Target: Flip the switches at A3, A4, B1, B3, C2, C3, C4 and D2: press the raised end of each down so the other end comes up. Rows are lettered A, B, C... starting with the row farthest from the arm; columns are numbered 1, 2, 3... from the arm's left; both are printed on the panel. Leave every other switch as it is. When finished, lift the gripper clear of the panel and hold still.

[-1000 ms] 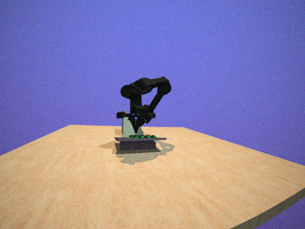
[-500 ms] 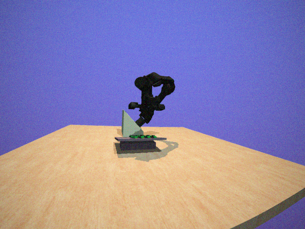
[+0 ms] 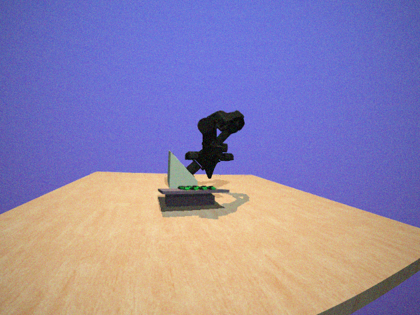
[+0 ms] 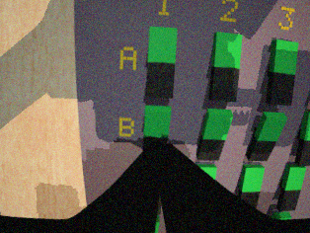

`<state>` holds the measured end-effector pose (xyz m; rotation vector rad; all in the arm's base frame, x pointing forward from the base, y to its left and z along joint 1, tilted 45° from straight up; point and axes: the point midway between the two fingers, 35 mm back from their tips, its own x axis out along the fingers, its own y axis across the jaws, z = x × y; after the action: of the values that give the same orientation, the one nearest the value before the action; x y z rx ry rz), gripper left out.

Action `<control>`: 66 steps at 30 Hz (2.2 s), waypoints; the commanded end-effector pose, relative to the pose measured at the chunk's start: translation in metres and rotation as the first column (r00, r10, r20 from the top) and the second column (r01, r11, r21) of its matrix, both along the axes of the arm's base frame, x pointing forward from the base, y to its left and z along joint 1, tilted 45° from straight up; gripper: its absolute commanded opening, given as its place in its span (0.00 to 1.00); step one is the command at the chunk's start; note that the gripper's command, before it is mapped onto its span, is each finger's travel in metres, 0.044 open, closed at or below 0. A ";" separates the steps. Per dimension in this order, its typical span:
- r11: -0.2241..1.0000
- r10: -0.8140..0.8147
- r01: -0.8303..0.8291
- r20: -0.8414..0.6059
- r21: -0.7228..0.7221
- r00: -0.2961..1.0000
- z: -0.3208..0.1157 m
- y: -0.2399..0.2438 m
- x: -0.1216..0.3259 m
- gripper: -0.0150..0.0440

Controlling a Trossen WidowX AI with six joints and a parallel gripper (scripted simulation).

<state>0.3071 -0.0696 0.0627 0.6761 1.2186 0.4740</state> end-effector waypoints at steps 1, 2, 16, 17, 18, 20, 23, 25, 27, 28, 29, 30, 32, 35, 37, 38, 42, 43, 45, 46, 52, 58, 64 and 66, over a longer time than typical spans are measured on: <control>1.000 -0.008 0.009 -0.004 0.006 1.000 -0.004 0.003 0.001 0.25; 1.000 -0.008 0.008 -0.004 0.006 1.000 -0.007 0.006 0.002 0.25; 1.000 -0.008 0.008 -0.003 0.006 1.000 -0.018 0.017 0.007 0.25; 1.000 -0.008 0.008 -0.003 0.007 1.000 -0.019 0.018 0.007 0.25; 1.000 -0.008 0.008 -0.003 0.007 1.000 -0.019 0.018 0.008 0.25; 1.000 -0.008 0.008 -0.003 0.007 1.000 -0.019 0.018 0.008 0.25; 1.000 -0.008 0.008 -0.003 0.007 1.000 -0.019 0.018 0.008 0.25; 1.000 -0.008 0.008 -0.003 0.007 1.000 -0.019 0.018 0.008 0.25; 1.000 -0.008 0.008 -0.003 0.007 1.000 -0.019 0.018 0.008 0.25; 1.000 -0.008 0.008 -0.003 0.007 1.000 -0.019 0.018 0.008 0.25; 1.000 -0.008 0.008 -0.003 0.007 1.000 -0.019 0.018 0.008 0.25; 1.000 -0.008 0.008 -0.003 0.007 1.000 -0.019 0.018 0.008 0.25; 1.000 -0.008 0.008 -0.003 0.007 1.000 -0.019 0.018 0.008 0.25; 1.000 -0.008 0.008 -0.003 0.007 1.000 -0.019 0.018 0.008 0.25; 1.000 -0.008 0.008 -0.003 0.007 1.000 -0.019 0.018 0.008 0.25; 1.000 -0.008 0.008 -0.003 0.007 1.000 -0.019 0.018 0.008 0.25; 1.000 -0.008 0.008 -0.003 0.007 1.000 -0.019 0.018 0.008 0.25; 1.000 -0.008 0.008 -0.003 0.007 1.000 -0.019 0.018 0.008 0.25; 1.000 -0.008 0.008 -0.003 0.007 1.000 -0.019 0.018 0.008 0.25; 1.000 -0.008 0.008 -0.003 0.007 1.000 -0.019 0.018 0.008 0.25; 1.000 -0.008 0.008 -0.003 0.007 1.000 -0.020 0.019 0.008 0.25; 1.000 -0.008 0.008 -0.003 0.007 1.000 -0.020 0.019 0.008 0.25; 1.000 -0.008 0.008 -0.003 0.007 1.000 -0.021 0.020 0.008 0.25; 1.000 -0.008 0.008 -0.003 0.007 1.000 -0.021 0.020 0.009 0.25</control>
<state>0.3161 -0.0509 0.0426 0.6791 1.2163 0.4702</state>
